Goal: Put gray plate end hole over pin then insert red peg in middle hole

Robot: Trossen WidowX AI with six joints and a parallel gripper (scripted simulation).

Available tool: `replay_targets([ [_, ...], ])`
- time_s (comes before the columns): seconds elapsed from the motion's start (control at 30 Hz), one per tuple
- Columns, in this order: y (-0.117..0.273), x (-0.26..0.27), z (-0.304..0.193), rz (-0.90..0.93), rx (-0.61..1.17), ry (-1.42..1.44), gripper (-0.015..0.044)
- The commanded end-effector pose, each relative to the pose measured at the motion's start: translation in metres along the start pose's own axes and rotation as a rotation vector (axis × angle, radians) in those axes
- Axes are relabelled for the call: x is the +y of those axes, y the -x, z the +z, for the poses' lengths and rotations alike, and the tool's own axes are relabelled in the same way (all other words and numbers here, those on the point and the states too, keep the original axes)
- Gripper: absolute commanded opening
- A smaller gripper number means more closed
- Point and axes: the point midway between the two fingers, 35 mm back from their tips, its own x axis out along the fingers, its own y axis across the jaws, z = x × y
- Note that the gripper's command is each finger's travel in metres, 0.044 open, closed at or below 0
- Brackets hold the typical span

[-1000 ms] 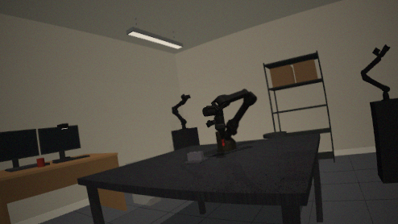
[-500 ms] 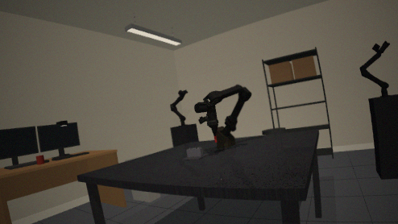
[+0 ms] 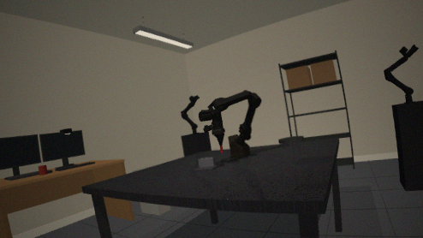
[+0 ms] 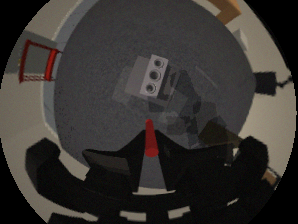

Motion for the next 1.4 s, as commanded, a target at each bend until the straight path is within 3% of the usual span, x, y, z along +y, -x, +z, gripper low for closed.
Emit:
replay_targets([
  [0.0, 0.0, 0.0, 0.014, -0.005, -0.004, 0.008, 0.0],
  [0.9, -0.008, -0.011, 0.096, -0.004, 0.001, 0.012, 0.0],
  [1.37, -0.009, -0.011, 0.098, -0.004, 0.001, 0.012, 0.0],
])
